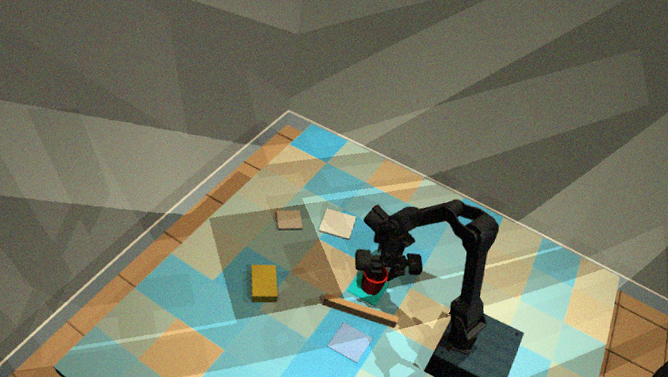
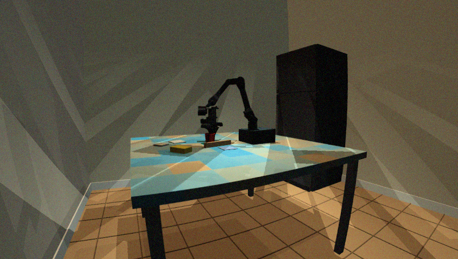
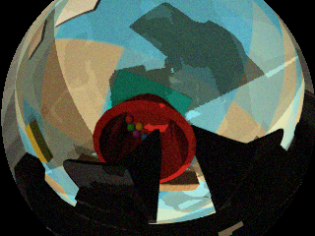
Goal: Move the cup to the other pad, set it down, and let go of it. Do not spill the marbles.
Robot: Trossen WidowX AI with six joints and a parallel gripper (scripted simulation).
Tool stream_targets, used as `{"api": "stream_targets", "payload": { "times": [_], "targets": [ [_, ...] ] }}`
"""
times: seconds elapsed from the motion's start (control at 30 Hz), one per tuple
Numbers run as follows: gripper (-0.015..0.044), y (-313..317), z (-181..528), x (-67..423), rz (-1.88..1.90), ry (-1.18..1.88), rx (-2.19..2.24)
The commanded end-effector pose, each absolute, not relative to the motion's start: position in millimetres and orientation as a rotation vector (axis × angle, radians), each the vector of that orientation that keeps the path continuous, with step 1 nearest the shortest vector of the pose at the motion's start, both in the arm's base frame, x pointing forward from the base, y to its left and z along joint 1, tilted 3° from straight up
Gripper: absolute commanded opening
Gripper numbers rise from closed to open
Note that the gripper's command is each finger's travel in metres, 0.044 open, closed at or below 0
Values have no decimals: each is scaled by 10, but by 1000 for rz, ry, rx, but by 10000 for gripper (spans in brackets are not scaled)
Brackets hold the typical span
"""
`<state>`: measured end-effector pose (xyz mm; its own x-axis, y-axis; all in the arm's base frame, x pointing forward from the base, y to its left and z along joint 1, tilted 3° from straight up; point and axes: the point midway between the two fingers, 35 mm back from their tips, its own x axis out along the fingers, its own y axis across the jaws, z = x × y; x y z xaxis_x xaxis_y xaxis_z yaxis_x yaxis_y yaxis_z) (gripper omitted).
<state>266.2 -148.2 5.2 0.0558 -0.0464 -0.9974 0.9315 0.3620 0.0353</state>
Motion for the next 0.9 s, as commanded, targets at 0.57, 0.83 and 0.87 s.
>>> {"api": "stream_targets", "payload": {
  "times": [0.57,0.83,0.87],
  "targets": [
    [128,-1471,407,2642,-922,1284,917],
    [128,-1460,518,2610,-920,1285,917],
    [128,-1458,527,2604,-920,1285,917]
  ]
}}
